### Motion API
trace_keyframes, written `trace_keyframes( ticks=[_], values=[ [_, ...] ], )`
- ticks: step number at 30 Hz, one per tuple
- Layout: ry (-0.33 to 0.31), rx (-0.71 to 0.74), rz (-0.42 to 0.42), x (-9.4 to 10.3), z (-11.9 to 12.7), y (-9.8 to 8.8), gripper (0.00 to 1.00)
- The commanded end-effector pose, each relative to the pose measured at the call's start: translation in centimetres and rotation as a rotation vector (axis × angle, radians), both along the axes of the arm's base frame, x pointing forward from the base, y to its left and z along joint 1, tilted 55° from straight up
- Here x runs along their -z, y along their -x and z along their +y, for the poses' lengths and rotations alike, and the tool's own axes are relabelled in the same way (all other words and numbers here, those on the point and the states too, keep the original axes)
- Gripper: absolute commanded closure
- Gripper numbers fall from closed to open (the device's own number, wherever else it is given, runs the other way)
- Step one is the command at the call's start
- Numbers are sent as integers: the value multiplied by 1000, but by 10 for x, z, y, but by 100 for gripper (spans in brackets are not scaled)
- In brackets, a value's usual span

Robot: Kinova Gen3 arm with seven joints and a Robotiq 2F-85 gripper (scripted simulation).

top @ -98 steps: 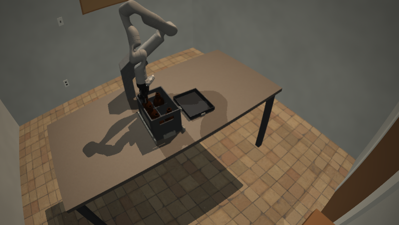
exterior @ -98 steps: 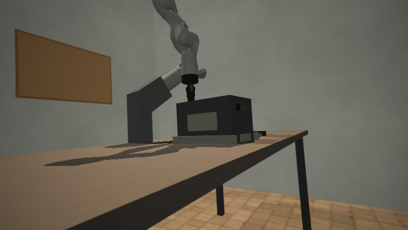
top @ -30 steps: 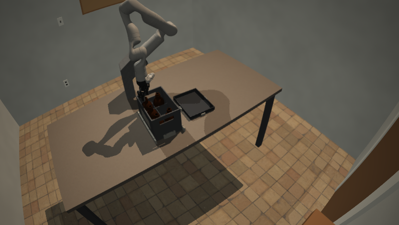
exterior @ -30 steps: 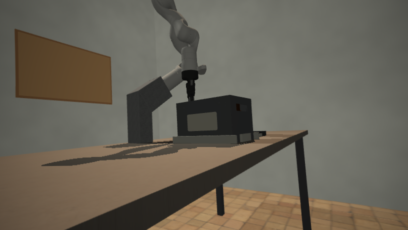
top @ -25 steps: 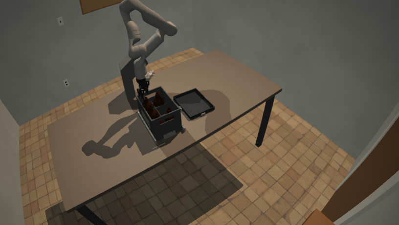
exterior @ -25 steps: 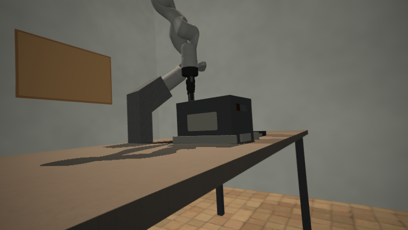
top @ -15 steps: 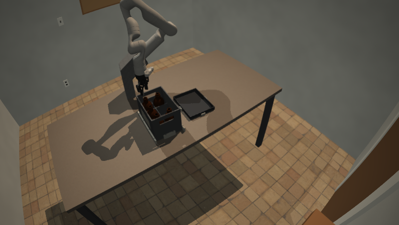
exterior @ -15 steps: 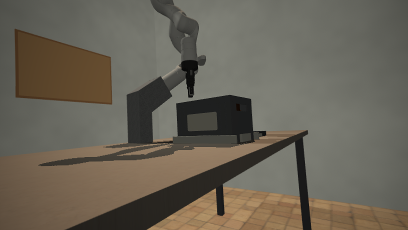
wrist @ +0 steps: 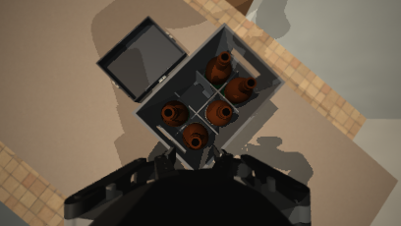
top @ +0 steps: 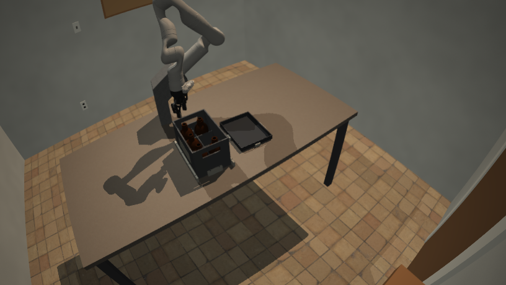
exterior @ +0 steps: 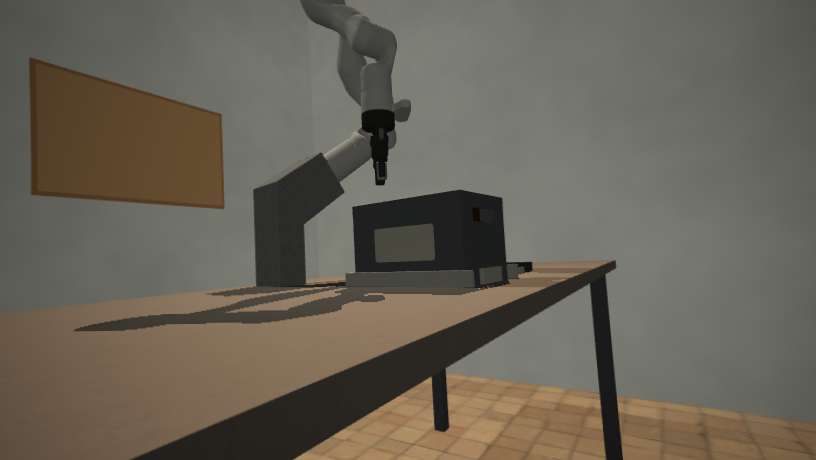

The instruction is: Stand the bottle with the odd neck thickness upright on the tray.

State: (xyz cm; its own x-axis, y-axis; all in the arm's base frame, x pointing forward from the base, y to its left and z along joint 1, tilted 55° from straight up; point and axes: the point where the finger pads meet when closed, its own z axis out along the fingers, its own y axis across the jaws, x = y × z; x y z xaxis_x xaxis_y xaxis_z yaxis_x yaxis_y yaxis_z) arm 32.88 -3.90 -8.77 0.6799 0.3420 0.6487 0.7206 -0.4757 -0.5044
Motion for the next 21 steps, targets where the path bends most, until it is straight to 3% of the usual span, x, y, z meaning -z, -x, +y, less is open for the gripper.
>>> trace_keyframes(
  ticks=[1, 2, 21],
  values=[
    [3, 3, -1, 0, -2, 0, 36],
    [3, 3, -1, 0, -2, 0, 100],
    [3, 3, -1, 0, -2, 0, 100]
  ],
)
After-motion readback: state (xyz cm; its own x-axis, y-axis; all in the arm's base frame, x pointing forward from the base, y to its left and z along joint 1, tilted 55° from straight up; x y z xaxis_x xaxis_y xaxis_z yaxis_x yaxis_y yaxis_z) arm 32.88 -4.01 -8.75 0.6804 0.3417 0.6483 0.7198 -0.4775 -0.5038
